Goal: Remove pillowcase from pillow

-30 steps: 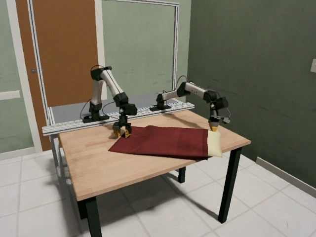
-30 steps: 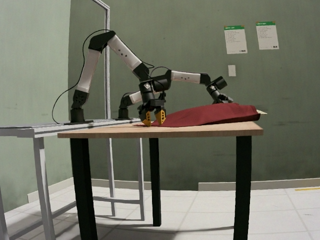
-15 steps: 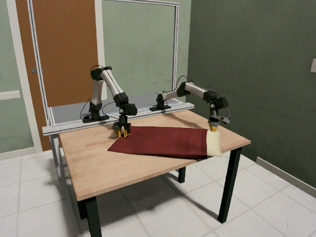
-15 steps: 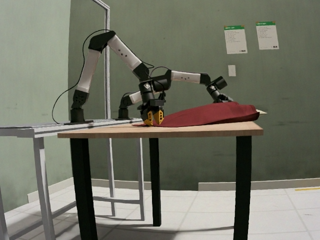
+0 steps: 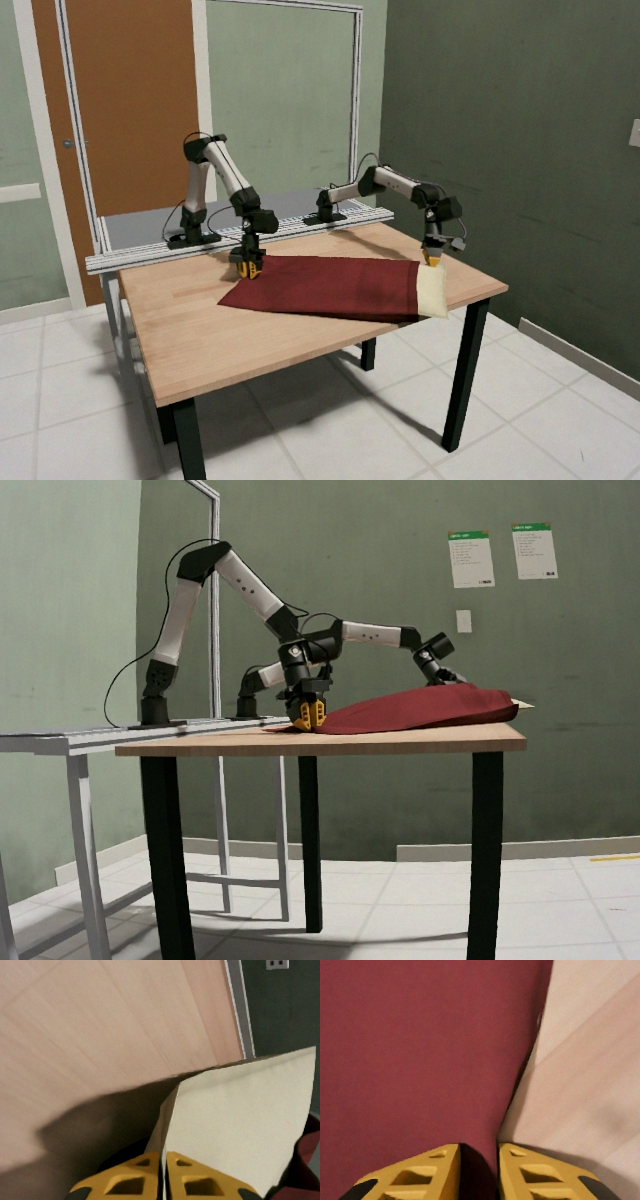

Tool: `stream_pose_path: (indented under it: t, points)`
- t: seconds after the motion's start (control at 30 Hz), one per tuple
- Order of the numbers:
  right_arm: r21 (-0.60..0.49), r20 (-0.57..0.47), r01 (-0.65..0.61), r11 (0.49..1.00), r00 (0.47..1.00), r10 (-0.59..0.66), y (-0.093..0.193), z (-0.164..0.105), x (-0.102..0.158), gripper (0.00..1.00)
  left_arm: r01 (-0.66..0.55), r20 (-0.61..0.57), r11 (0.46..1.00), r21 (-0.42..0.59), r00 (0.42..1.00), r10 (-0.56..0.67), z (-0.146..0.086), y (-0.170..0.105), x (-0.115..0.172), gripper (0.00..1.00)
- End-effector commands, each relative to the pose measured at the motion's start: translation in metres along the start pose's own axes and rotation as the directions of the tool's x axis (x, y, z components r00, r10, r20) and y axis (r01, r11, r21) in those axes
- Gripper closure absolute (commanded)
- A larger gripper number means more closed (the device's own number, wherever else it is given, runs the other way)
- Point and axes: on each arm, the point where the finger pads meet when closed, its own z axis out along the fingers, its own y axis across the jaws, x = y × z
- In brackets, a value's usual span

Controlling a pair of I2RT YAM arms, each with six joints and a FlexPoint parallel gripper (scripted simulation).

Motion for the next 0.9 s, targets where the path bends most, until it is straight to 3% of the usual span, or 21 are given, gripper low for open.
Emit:
stream_pose_path:
  t: [0.0, 0.13, 0.3, 0.87]
  points:
    - [0.092, -0.07, 0.04, 0.995, 0.997, -0.034, -0.0254, 0.0167, 0.0226, 0.81, -0.015, -0.003, 1.0, 0.014, 1.0, 0.015, -0.008, -0.0101, 0.006, 1.0]
    - [0.092, -0.07, 0.04, 0.995, 0.997, -0.034, -0.0254, 0.0167, 0.0226, 0.9, -0.015, -0.003, 1.0, 0.014, 1.0, 0.015, -0.008, -0.0101, 0.006, 1.0]
    - [0.092, -0.07, 0.04, 0.995, 0.997, -0.034, -0.0254, 0.0167, 0.0226, 0.93, -0.001, -0.002, 1.0, 0.0, 1.0, 0.001, -0.0033, -0.0009, 0.002, 1.0]
    - [0.092, -0.07, 0.04, 0.995, 0.997, -0.034, -0.0255, 0.0167, 0.0226, 0.94, -0.009, 0.007, 1.0, 0.01, 1.0, 0.009, -0.01, -0.0071, 0.0013, 1.0]
